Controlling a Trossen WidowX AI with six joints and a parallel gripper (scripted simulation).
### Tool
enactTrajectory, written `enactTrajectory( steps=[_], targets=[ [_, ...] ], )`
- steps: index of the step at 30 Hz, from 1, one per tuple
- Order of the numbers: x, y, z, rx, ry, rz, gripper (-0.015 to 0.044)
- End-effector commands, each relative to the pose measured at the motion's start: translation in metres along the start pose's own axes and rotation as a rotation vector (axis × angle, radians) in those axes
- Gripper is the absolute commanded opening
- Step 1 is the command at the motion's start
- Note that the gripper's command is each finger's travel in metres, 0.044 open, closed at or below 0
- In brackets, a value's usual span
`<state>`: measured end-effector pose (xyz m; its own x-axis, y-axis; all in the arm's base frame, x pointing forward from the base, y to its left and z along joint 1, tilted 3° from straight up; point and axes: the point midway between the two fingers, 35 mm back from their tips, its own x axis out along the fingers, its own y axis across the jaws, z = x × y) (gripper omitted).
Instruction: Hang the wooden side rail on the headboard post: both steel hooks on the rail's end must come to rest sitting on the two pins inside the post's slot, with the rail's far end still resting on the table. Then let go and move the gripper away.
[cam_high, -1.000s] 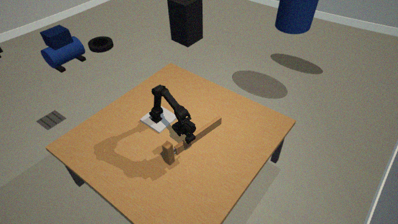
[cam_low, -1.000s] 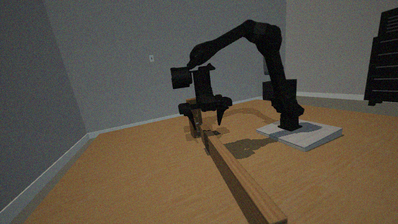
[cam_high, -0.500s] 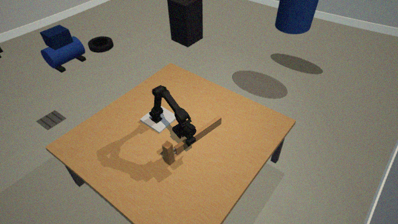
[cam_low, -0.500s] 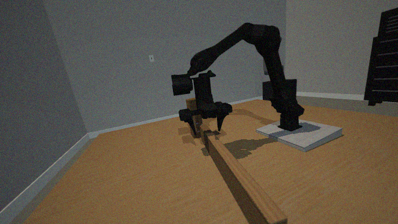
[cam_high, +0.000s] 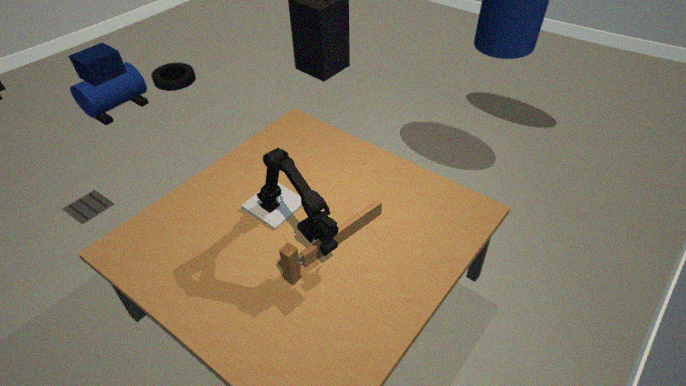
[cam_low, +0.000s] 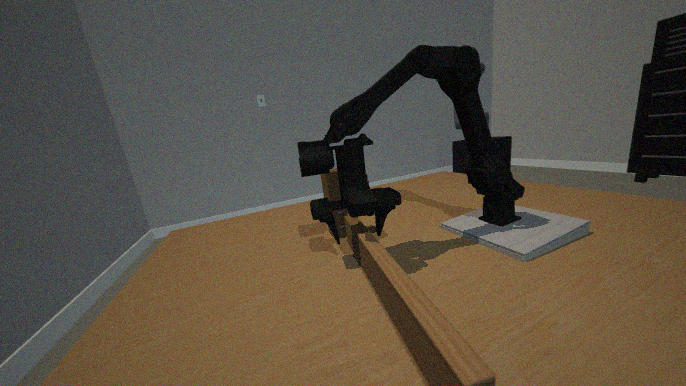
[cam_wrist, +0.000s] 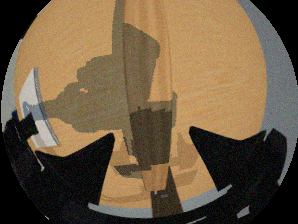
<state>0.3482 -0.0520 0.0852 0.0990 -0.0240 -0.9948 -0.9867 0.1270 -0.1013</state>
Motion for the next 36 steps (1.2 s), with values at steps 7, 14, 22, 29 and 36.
enactTrajectory(
  steps=[7, 14, 22, 29, 36],
  targets=[
    [0.018, 0.002, 0.001, -0.006, -0.004, 0.006, 0.044],
    [0.02, 0.002, 0.001, -0.006, -0.004, 0.006, 0.0361],
    [0.02, 0.002, 0.001, -0.006, -0.004, 0.006, 0.0151],
    [0.02, 0.002, 0.001, -0.006, -0.004, 0.006, 0.0085],
    [0.02, 0.002, 0.001, -0.006, -0.004, 0.006, 0.0]
  ],
)
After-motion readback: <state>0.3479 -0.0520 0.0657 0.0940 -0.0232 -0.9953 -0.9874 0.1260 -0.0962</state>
